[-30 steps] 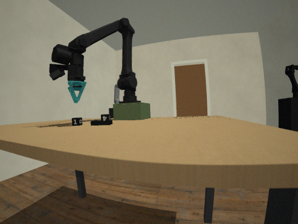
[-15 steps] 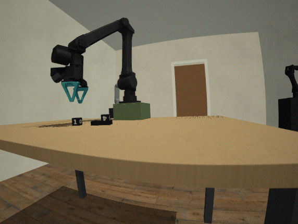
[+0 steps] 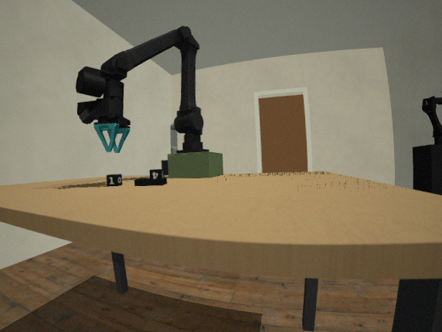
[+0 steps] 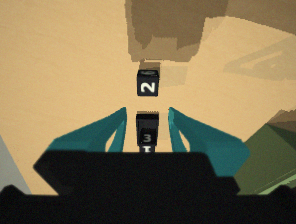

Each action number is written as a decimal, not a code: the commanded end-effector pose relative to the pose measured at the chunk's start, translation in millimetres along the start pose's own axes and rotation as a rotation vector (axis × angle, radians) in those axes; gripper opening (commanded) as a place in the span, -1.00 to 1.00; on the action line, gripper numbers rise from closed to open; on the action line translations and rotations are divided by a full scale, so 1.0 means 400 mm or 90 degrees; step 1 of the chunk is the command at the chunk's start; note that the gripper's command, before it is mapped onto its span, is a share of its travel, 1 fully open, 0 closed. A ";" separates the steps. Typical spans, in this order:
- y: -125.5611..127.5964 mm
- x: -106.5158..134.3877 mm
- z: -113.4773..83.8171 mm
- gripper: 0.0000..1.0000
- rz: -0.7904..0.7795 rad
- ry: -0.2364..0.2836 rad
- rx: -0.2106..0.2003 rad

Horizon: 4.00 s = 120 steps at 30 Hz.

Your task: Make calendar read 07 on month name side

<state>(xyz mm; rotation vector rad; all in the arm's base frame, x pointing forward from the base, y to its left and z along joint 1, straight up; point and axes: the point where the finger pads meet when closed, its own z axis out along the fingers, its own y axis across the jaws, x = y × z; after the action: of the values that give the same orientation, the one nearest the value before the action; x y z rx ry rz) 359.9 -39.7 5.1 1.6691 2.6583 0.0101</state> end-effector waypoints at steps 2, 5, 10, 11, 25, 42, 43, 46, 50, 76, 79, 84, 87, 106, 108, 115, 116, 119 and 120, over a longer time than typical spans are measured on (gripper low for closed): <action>0.037 -0.034 -0.011 -0.08 0.016 -0.014 -0.017; 0.037 -0.034 -0.011 -0.08 0.016 -0.014 -0.017; 0.037 -0.034 -0.011 -0.08 0.015 -0.014 -0.017; 0.037 -0.034 -0.011 -0.08 0.015 -0.014 -0.017; 0.037 -0.034 -0.011 -0.08 0.015 -0.014 -0.017; 0.004 -0.011 0.024 -0.08 0.014 -0.004 0.000; 0.004 -0.010 0.027 -0.08 0.014 -0.004 0.000; 0.005 -0.009 0.035 -0.08 0.013 -0.004 0.000; 0.005 -0.008 0.049 -0.08 0.013 -0.004 0.000; 0.008 0.001 0.128 -0.08 0.007 -0.003 0.001; 0.008 0.002 0.135 -0.08 0.007 -0.003 0.001; 0.009 0.002 0.141 -0.08 0.007 -0.003 0.001; 0.009 0.002 0.143 -0.08 0.006 -0.003 0.001; 0.008 0.003 0.143 -0.08 0.006 -0.003 0.001; 0.008 0.003 0.143 -0.08 0.006 -0.003 0.001; 0.008 0.003 0.143 -0.08 0.006 -0.003 0.001; 0.008 0.003 0.143 -0.08 0.006 -0.003 0.001; 0.008 0.003 0.143 -0.08 0.006 -0.003 0.001; 0.008 0.003 0.143 -0.08 0.006 -0.003 0.001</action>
<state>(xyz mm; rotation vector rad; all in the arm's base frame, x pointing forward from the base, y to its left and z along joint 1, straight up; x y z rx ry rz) 364.2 -40.3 -45.5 1.6783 2.6458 0.0138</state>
